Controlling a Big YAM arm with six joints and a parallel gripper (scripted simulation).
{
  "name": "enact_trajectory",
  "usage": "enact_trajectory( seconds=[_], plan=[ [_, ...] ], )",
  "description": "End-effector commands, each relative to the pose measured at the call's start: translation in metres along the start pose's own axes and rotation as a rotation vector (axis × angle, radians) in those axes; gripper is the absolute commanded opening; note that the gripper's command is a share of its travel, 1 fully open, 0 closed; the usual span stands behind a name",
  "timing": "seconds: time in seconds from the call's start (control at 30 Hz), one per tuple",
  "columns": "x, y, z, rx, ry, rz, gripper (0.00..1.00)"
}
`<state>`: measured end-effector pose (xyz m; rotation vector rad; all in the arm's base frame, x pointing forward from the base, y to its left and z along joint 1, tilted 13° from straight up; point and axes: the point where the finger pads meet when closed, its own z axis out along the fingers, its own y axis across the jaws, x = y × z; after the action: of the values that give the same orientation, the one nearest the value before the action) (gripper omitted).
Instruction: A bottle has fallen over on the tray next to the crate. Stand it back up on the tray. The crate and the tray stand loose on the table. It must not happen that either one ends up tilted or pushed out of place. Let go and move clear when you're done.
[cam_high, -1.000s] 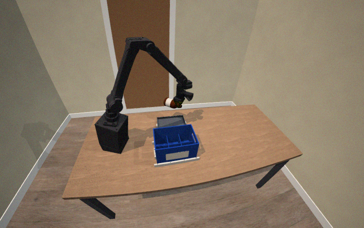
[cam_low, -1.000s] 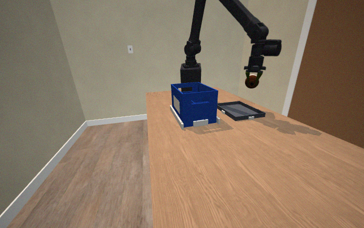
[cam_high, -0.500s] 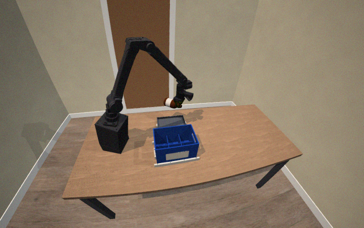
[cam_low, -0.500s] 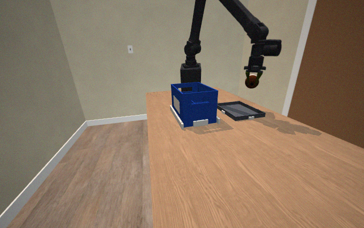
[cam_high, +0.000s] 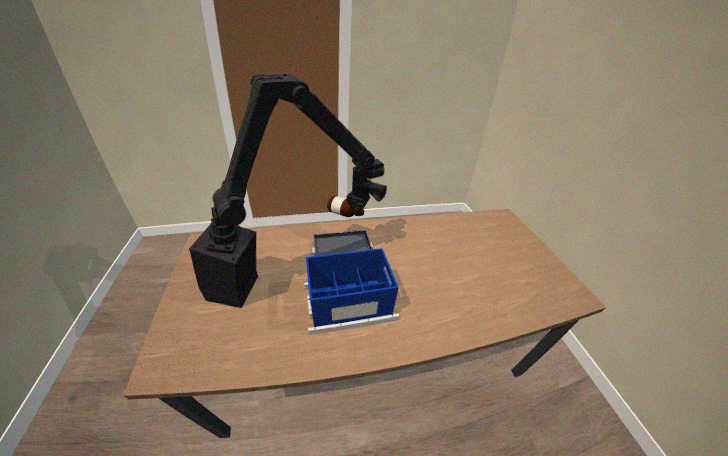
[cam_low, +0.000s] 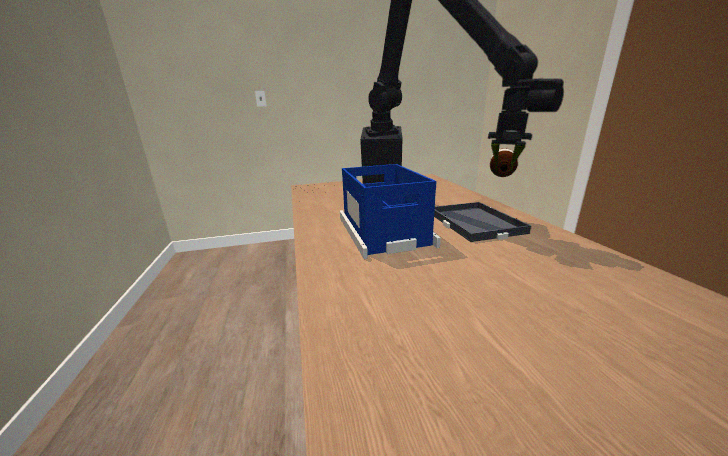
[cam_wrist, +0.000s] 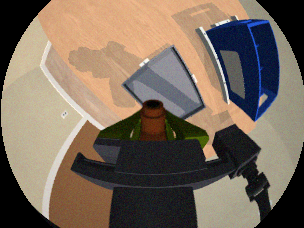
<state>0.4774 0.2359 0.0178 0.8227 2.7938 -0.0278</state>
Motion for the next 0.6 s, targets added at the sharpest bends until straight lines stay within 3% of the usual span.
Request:
enact_trajectory(
  seconds=[0.0, 0.1, 0.23, 0.33, 0.57],
  plan=[
    [-0.015, 0.034, -0.042, -0.104, -0.057, 0.008, 0.0],
    [-0.002, 0.015, -0.028, -0.064, -0.053, 0.006, 0.0],
    [-0.008, 0.025, -0.035, -0.083, -0.089, 0.011, 0.0],
    [-0.002, 0.016, -0.028, -0.066, -0.102, 0.007, 0.0],
    [-0.008, 0.027, -0.037, -0.089, -0.147, 0.01, 0.0]
  ],
)
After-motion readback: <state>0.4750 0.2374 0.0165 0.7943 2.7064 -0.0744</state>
